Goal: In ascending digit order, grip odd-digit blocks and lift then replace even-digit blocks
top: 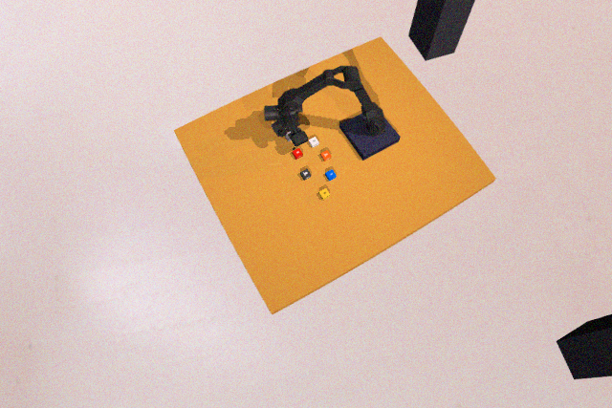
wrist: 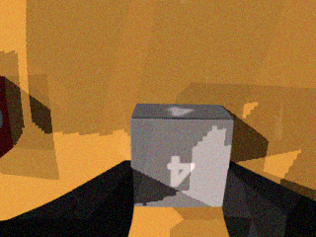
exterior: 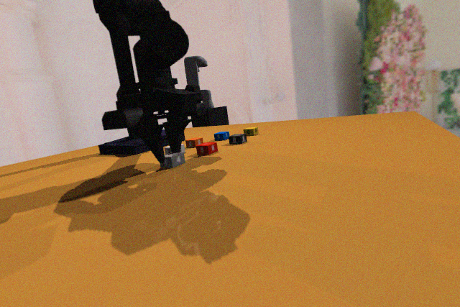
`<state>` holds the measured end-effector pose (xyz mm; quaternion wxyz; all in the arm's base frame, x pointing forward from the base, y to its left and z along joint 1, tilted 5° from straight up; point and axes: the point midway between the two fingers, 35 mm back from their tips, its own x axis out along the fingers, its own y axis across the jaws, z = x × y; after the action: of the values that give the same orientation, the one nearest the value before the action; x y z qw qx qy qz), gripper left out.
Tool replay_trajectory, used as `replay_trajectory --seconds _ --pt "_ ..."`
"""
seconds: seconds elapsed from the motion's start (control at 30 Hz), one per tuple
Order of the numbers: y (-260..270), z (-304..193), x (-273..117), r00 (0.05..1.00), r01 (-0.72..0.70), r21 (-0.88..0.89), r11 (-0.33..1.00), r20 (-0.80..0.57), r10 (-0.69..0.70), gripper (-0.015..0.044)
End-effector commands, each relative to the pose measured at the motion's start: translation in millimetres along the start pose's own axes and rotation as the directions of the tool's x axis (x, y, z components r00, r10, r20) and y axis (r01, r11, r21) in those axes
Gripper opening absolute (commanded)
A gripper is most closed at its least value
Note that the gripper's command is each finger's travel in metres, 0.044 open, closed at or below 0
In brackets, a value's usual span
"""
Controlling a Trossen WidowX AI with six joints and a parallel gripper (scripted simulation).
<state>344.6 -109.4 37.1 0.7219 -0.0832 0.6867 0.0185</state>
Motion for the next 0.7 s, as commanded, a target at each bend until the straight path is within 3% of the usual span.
replay_trajectory --seconds 0.0,0.67 --pt "0.4 0.2 0.4 1.000 -0.003 -0.003 1.000 0.002 0.003 0.0120" --pt "0.3 0.3 -4.2 1.000 -0.003 -0.003 1.000 0.002 0.003 0.0120"
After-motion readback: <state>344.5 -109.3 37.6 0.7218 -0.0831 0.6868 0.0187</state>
